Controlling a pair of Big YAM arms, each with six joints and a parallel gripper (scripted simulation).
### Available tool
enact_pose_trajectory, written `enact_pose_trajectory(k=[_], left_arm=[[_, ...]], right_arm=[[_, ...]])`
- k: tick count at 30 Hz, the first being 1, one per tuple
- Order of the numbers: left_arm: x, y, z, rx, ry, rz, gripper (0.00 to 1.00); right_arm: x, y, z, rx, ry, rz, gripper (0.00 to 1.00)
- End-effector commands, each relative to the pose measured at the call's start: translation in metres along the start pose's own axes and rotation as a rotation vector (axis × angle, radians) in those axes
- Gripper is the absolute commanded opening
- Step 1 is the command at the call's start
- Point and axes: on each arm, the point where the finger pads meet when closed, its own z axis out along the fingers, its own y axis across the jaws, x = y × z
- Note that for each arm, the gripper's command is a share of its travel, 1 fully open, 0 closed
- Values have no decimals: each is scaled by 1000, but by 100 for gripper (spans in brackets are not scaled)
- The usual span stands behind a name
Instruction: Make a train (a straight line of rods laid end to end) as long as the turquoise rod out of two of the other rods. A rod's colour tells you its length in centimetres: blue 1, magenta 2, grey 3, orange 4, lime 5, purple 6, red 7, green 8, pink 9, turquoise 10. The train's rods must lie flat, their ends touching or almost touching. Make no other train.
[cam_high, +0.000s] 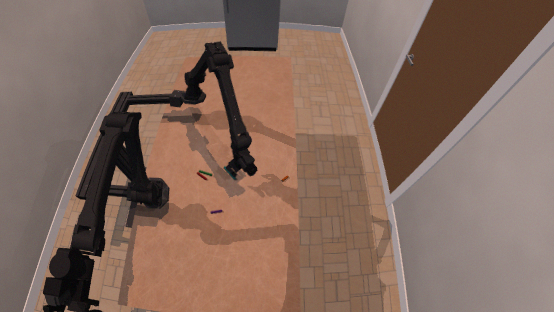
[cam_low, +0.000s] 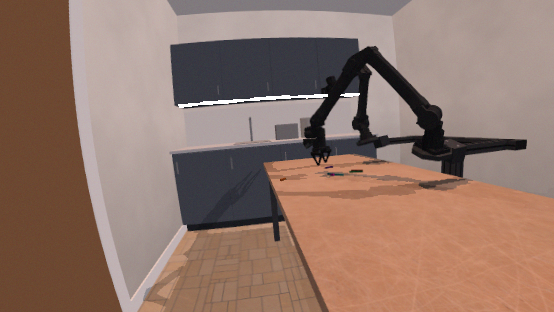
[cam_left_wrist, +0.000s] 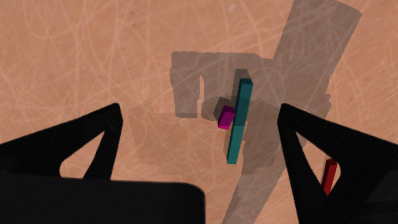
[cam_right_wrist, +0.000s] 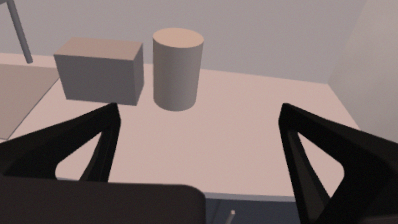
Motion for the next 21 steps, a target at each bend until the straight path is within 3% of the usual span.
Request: enact_pose_trajectory(k=[1,6,12,21], left_arm=[[-25,1,-19,10,-59,-28,100],[-23,8,-4,3,-21,16,100],[-37,16,-5,2,-22,119,100],[-76,42,-6,0,-25,426,100]], right_arm=[[-49,-6,-8,10,-74,-12,100],[-49,-6,-8,10,-74,-12,100],[-49,-6,-8,10,-74,-12,100],[-49,-6,-8,10,-74,-12,100]])
